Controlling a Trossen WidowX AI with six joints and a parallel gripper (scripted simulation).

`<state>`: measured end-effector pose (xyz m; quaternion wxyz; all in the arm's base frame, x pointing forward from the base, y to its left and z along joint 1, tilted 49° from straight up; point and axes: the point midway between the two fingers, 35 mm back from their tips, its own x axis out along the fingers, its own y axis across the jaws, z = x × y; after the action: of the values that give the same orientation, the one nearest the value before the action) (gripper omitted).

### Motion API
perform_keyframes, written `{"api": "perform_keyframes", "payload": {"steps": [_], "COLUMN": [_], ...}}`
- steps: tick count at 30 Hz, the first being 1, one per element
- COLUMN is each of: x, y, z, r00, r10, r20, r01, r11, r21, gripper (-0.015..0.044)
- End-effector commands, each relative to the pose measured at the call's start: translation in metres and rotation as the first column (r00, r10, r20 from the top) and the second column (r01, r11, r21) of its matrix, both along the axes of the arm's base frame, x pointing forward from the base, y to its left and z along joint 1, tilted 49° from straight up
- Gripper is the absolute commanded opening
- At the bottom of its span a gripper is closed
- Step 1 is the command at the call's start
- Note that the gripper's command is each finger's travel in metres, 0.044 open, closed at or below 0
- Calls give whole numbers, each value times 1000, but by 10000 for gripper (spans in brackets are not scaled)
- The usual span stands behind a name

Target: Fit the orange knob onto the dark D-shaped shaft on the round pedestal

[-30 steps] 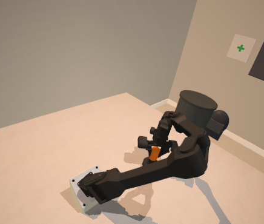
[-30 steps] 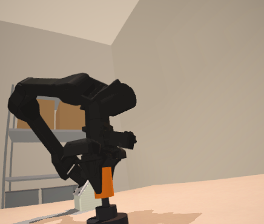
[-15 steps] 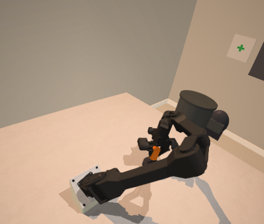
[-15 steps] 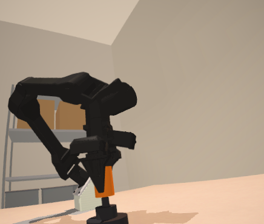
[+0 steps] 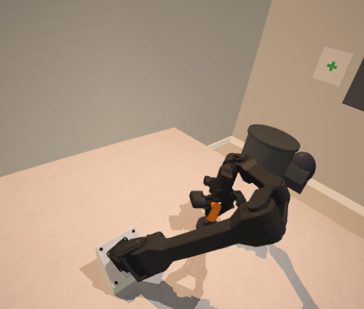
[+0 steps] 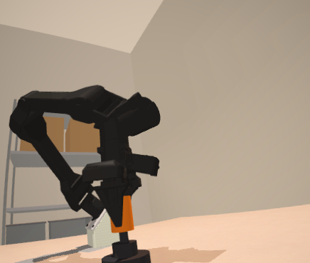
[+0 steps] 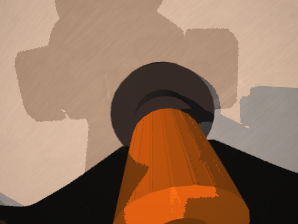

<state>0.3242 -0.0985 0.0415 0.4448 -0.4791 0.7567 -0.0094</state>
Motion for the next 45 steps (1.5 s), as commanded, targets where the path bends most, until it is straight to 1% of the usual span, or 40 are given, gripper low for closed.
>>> {"api": "perform_keyframes", "payload": {"steps": [1,45], "x": [1,0], "y": [-1,-2], "z": [-1,-2], "r00": [1000,1000], "r10": [4,13], "r20": [0,-10], "r01": [-4,-13], "r11": [1000,1000], "r21": [1,3], "gripper": [0,0]}}
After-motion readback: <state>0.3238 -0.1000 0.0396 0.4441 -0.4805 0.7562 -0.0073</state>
